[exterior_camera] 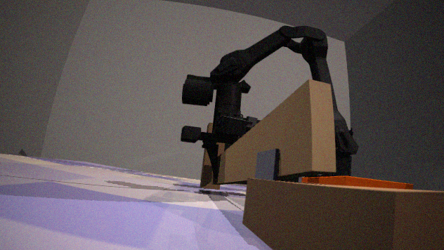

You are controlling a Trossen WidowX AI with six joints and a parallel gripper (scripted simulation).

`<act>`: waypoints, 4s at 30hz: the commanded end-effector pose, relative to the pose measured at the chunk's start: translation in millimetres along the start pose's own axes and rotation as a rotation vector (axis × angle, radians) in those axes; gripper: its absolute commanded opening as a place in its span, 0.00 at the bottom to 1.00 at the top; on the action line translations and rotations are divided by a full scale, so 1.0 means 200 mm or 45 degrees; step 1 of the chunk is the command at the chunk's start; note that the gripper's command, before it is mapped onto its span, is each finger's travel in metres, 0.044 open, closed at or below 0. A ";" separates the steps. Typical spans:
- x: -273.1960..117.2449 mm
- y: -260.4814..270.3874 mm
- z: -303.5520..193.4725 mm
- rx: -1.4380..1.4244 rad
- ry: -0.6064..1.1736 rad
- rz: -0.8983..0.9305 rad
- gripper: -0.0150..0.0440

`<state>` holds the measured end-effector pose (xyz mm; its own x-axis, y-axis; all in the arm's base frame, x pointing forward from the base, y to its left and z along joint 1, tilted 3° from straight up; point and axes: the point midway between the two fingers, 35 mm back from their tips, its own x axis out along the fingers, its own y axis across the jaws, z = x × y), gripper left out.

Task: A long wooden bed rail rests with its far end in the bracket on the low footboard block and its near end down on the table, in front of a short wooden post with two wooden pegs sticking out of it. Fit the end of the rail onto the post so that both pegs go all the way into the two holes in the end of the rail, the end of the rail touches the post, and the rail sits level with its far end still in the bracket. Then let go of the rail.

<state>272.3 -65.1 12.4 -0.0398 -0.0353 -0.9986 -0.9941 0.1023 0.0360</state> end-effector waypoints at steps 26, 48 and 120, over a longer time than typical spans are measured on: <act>-0.09 -0.02 0.00 0.001 -0.004 -0.018 0.25; -0.15 -0.02 0.00 0.001 -0.004 -0.018 0.25; -0.14 -0.01 0.00 0.001 -0.004 -0.017 0.25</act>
<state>273.1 -63.9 37.5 -0.0321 -0.0330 -0.9989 -0.9943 0.1028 0.0285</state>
